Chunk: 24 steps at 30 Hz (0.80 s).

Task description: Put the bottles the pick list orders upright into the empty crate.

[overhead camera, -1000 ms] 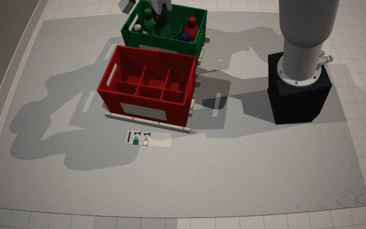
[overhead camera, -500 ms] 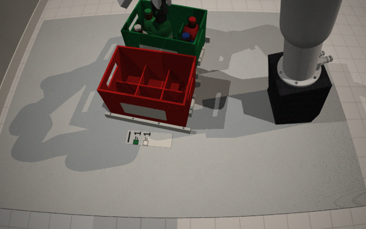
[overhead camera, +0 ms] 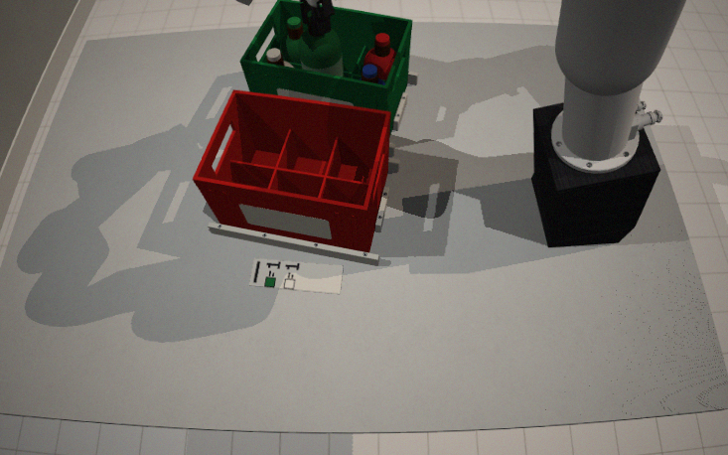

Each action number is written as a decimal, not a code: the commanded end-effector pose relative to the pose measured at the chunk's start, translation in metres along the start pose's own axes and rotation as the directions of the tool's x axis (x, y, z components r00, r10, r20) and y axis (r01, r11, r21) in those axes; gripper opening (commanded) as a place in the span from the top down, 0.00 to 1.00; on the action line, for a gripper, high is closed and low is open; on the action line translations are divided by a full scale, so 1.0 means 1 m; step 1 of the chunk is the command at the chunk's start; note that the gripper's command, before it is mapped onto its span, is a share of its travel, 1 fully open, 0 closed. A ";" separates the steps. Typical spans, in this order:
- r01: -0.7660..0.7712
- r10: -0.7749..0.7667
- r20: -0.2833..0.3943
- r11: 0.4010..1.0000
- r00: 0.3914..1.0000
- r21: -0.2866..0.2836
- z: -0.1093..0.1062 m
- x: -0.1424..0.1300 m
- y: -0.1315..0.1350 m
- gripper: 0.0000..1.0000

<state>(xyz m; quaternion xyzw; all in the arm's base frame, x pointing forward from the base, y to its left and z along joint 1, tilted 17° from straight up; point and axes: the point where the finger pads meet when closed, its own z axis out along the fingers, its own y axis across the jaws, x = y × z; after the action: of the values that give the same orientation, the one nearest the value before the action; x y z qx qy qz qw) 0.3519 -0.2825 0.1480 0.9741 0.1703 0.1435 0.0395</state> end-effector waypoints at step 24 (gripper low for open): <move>0.000 0.000 -0.003 1.000 1.000 -0.005 -0.044 0.001 0.002 1.00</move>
<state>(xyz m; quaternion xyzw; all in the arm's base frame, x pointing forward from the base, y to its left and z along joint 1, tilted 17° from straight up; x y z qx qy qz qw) 0.3415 -0.2817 0.1830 0.9741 0.1702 0.1438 0.0399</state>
